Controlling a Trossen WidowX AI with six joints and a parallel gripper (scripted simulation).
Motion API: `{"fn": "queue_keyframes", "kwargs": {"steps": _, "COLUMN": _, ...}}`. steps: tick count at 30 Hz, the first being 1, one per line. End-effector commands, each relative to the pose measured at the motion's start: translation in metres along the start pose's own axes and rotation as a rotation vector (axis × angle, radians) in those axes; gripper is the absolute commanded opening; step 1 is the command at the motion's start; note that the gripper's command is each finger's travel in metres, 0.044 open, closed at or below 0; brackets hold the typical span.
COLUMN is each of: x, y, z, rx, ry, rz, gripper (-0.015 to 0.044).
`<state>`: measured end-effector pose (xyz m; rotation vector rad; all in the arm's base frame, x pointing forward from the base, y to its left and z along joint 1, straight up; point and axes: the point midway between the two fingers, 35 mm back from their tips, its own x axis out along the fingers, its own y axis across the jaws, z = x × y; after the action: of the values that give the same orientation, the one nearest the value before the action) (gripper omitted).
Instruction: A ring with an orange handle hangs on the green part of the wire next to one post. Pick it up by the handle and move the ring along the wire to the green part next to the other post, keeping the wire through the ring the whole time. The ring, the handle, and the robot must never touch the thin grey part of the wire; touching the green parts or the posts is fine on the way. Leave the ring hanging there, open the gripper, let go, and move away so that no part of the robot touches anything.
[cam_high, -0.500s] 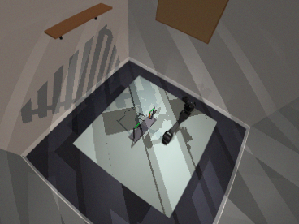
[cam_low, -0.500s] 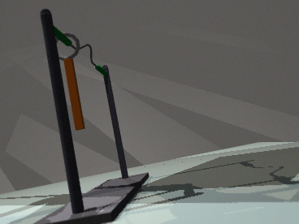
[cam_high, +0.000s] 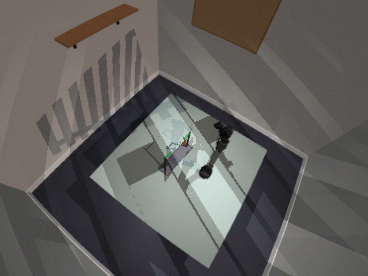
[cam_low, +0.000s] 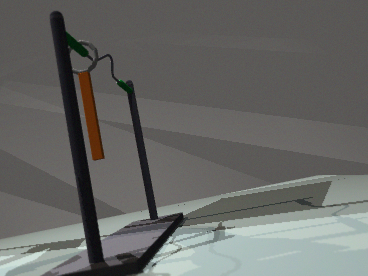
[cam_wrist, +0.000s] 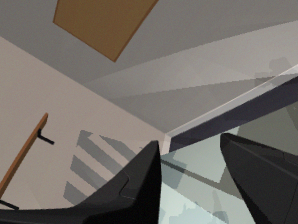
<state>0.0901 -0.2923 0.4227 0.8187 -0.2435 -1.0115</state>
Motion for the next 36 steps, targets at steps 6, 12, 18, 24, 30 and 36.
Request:
{"fn": "queue_keyframes", "kwargs": {"steps": 6, "x": 0.004, "y": 0.009, "z": -0.066, "rx": -0.180, "ry": 0.105, "rz": 0.125, "gripper": 0.0160}}
{"fn": "queue_keyframes", "kwargs": {"steps": 12, "x": 0.003, "y": 0.011, "z": -0.109, "rx": -0.297, "ry": 0.166, "rz": 0.217, "gripper": 0.0160}}
{"fn": "queue_keyframes", "kwargs": {"steps": 18, "x": -0.001, "y": 0.011, "z": -0.153, "rx": -0.411, "ry": 0.219, "rz": 0.316, "gripper": 0.0160}}
{"fn": "queue_keyframes", "kwargs": {"steps": 24, "x": -0.008, "y": 0.007, "z": -0.198, "rx": -0.526, "ry": 0.262, "rz": 0.422, "gripper": 0.0160}}
{"fn": "queue_keyframes", "kwargs": {"steps": 30, "x": -0.018, "y": 0.000, "z": -0.242, "rx": -0.637, "ry": 0.296, "rz": 0.535, "gripper": 0.0160}}
{"fn": "queue_keyframes", "kwargs": {"steps": 36, "x": -0.032, "y": -0.010, "z": -0.286, "rx": -0.745, "ry": 0.321, "rz": 0.653, "gripper": 0.0160}}
